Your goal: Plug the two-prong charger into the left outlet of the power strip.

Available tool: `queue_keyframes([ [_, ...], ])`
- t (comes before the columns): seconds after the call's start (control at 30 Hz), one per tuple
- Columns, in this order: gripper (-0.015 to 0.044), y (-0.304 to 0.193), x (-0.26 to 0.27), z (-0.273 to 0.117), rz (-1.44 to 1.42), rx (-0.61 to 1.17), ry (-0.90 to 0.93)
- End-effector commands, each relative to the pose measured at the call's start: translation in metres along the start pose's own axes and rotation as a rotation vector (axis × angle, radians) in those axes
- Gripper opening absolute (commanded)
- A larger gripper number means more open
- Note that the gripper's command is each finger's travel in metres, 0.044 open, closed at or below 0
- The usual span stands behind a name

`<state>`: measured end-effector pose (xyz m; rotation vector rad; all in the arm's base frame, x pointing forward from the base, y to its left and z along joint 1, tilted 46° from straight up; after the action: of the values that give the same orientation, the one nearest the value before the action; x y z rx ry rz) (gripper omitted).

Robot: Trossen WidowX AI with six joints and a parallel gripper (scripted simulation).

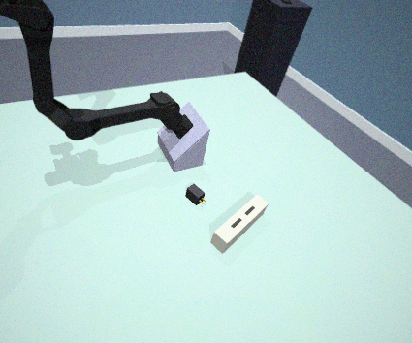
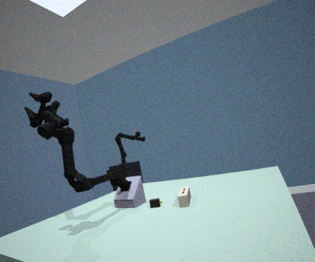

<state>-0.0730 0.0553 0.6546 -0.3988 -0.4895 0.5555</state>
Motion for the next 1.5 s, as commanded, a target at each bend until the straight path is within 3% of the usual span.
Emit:
queue_keyframes([
  [0.0, 0.0426, 0.001, 0.0, 0.0, 0.002, -0.002, 0.002],
  [0.7, 0.044, 0.121, 0.106, -0.034, 0.445, -0.219, 0.499],
  [1.47, 0.044, 0.205, 0.211, -0.166, 0.793, -0.151, 1.195],
])
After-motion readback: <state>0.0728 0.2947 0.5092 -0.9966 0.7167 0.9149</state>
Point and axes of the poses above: the point midway between the two fingers, 35 mm back from their tips, its own z axis out along the fingers, its own x axis across the jaws, y = z × x, the point moved 2 cm from there along -z, back along the fingers, and after that the axes turned 14 degrees about z, right-handed, at the moved point
